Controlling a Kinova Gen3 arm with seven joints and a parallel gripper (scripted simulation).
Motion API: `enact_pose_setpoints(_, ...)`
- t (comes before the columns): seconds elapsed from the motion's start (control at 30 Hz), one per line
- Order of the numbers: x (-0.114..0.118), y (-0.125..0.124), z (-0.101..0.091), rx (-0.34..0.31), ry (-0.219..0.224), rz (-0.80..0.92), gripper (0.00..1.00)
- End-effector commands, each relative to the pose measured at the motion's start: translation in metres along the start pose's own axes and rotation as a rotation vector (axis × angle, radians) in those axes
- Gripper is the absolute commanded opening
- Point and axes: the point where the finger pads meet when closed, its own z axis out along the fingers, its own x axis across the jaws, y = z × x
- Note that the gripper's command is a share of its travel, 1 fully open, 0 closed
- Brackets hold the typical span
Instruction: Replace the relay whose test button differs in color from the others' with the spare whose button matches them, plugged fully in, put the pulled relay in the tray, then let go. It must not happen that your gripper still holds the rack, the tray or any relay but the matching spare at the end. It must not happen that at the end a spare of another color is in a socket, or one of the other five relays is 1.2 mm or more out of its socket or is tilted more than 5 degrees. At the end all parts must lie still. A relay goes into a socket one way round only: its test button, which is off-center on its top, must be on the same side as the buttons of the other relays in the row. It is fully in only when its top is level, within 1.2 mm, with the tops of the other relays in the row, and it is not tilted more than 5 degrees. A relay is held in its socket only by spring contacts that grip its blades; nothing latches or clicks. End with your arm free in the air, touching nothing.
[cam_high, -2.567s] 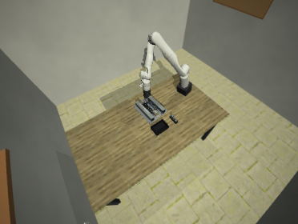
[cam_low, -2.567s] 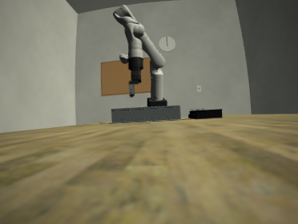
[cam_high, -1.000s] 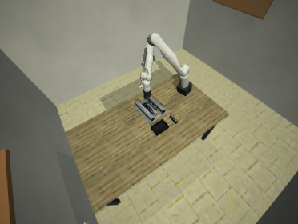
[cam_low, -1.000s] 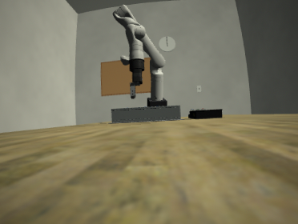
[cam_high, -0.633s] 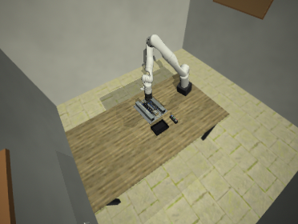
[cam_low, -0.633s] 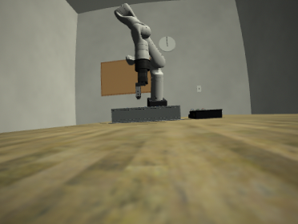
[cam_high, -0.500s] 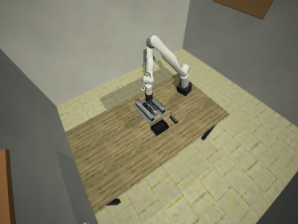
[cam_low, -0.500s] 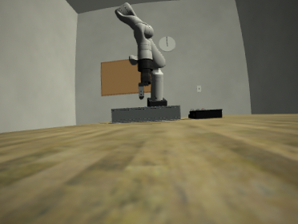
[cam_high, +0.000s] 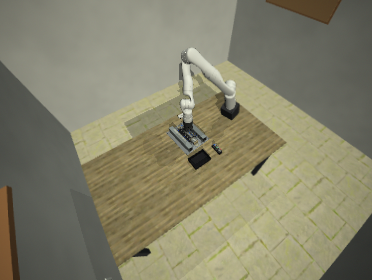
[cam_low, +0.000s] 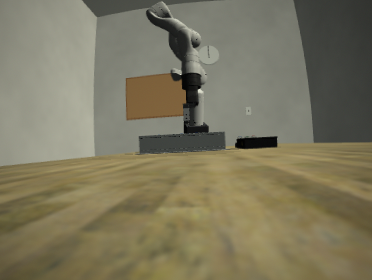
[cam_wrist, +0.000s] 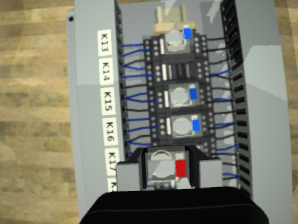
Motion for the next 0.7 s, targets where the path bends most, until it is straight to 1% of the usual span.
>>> enact_pose_setpoints(0.0, -0.004, 0.020, 0.002, -0.007, 0.000, -0.026, 0.00)
enact_pose_setpoints(0.03, -0.005, 0.023, 0.002, -0.008, 0.000, -0.028, 0.00)
enact_pose_setpoints(0.1, -0.005, 0.023, 0.002, -0.008, 0.000, -0.028, 0.00)
enact_pose_setpoints(0.13, -0.005, 0.018, 0.001, -0.003, -0.002, -0.011, 0.00)
enact_pose_setpoints(0.6, -0.016, 0.070, 0.008, -0.008, 0.000, -0.028, 0.00)
enact_pose_setpoints(0.67, -0.016, 0.070, 0.008, -0.008, 0.000, -0.028, 0.00)
